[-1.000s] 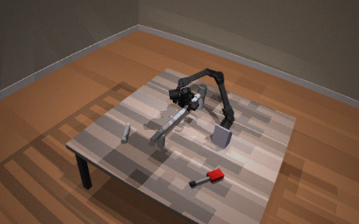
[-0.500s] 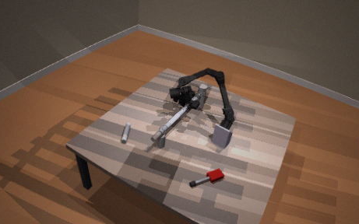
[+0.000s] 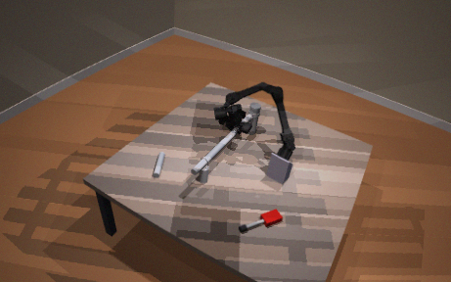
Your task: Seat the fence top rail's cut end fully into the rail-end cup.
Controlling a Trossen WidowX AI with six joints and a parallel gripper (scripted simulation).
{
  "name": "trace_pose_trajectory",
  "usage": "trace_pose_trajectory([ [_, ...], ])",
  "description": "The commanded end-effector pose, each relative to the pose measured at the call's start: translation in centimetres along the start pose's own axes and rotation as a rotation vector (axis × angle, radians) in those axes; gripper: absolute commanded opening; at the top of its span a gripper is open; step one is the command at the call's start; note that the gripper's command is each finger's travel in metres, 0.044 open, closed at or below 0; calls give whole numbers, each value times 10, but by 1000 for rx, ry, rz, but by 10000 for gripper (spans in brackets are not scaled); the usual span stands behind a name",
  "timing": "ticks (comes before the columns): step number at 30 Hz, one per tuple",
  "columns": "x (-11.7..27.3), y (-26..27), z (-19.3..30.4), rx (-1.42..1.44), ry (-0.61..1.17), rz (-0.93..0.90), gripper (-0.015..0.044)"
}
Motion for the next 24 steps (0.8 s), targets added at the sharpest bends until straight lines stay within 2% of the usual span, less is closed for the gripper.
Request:
trace_pose_trajectory([
  [1,3,0,-6,-11,-10,-17,0],
  [24,-2,-4,-17,-11,-11,-17,0],
])
Point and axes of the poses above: the point midway between the two fingers, 35 mm back from their tips, its own x axis back along the fingers, its own y axis across the jaws, z = x × y, the point moved 5 cm from there along x, back along the fingers, and after that the axes turned 14 degrees about x, right-handed, at the moved point
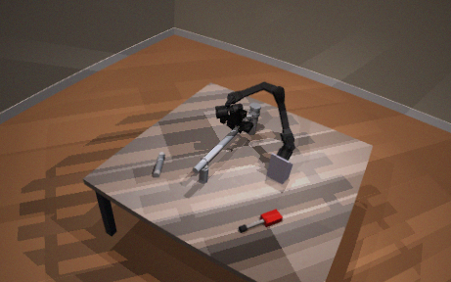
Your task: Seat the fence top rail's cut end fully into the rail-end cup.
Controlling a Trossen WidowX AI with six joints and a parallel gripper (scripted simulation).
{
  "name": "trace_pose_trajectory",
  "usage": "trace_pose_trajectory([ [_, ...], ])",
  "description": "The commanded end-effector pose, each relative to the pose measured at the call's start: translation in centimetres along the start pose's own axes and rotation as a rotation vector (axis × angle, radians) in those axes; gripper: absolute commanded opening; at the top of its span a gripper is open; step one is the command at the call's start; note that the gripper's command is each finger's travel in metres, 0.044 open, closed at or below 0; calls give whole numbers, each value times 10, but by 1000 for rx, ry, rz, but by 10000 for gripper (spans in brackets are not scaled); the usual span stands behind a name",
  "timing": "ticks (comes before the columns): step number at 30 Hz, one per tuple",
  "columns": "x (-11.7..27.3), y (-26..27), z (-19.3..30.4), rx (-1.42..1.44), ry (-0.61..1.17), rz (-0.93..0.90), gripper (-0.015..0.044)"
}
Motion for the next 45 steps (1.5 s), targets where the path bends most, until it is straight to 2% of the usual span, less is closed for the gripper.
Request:
trace_pose_trajectory([
  [1,2,-1,-5,-9,-7,-13,0],
  [12,-1,0,-1,0,0,0,0],
  [22,0,0,-1,0,0,0,263],
  [29,21,3,10,1,5,-2,440],
  [35,46,4,25,2,6,0,440],
  [39,46,3,24,11,4,-13,440],
  [45,84,-4,25,47,26,-84,440],
])
Point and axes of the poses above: the point midway between the two fingers, 35 mm back from their tips, its own x axis back along the fingers, its own y axis across the jaws, z = x × y, the point moved 5 cm from there along x, back along the fingers, and after that the axes turned 14 degrees about x, right-handed, at the moved point
